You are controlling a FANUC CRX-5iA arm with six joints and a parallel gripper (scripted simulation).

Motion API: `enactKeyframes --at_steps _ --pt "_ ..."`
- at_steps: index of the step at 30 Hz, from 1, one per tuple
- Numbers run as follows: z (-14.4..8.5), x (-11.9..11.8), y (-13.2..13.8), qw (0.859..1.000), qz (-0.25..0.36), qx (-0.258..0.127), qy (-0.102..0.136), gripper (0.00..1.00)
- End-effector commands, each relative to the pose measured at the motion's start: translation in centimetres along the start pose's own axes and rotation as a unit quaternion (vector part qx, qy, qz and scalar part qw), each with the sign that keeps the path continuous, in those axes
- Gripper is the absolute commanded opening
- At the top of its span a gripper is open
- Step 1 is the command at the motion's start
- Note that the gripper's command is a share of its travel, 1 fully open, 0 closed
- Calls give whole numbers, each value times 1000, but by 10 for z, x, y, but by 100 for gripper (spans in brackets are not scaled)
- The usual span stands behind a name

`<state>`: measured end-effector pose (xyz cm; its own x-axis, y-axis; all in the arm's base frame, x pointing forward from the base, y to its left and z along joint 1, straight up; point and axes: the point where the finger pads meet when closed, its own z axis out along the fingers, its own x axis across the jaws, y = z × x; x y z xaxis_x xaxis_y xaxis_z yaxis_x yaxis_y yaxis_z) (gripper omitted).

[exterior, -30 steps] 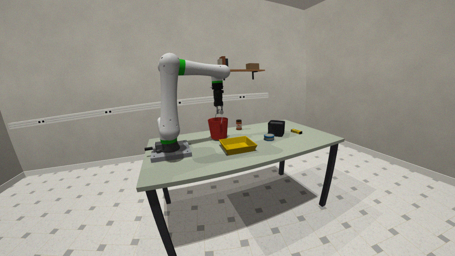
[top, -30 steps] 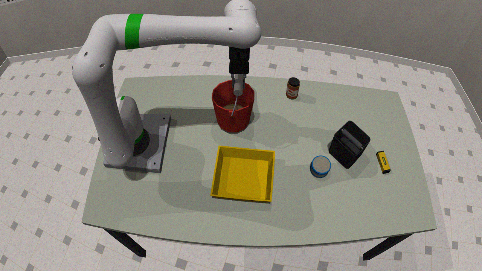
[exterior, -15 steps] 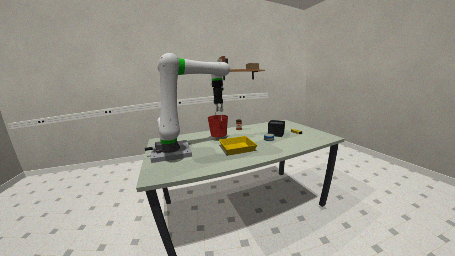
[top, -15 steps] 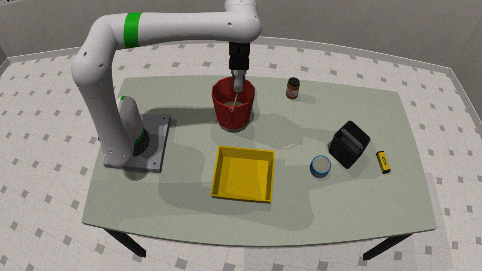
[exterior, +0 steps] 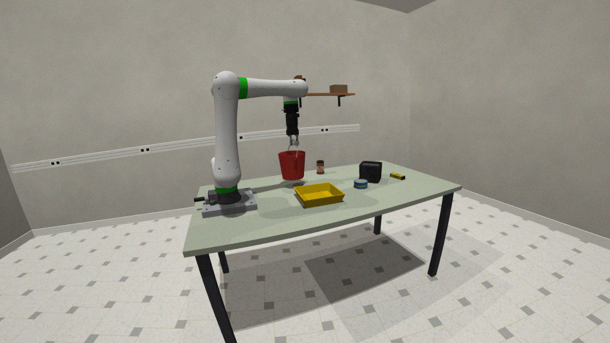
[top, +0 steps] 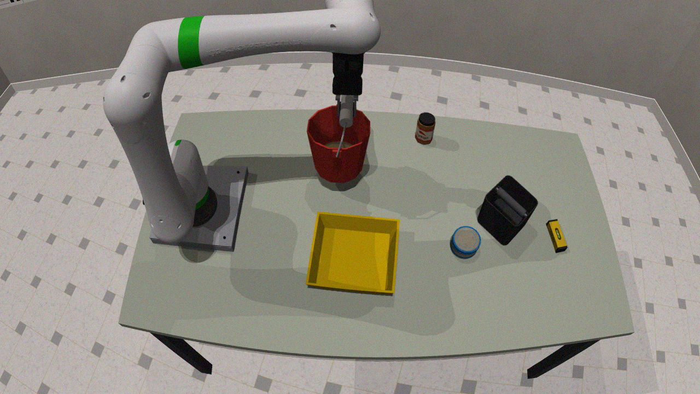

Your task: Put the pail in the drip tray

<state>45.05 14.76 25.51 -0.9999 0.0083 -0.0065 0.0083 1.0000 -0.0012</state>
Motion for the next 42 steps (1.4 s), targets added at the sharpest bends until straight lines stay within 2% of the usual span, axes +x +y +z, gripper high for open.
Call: enactKeyframes --at_steps 1,22,42 --pt "-6 0 0 1000 0 -1 -1 0" --pt "-29 0 0 1000 0 -1 -1 0" --pt "-33 0 0 1000 0 -1 -1 0"
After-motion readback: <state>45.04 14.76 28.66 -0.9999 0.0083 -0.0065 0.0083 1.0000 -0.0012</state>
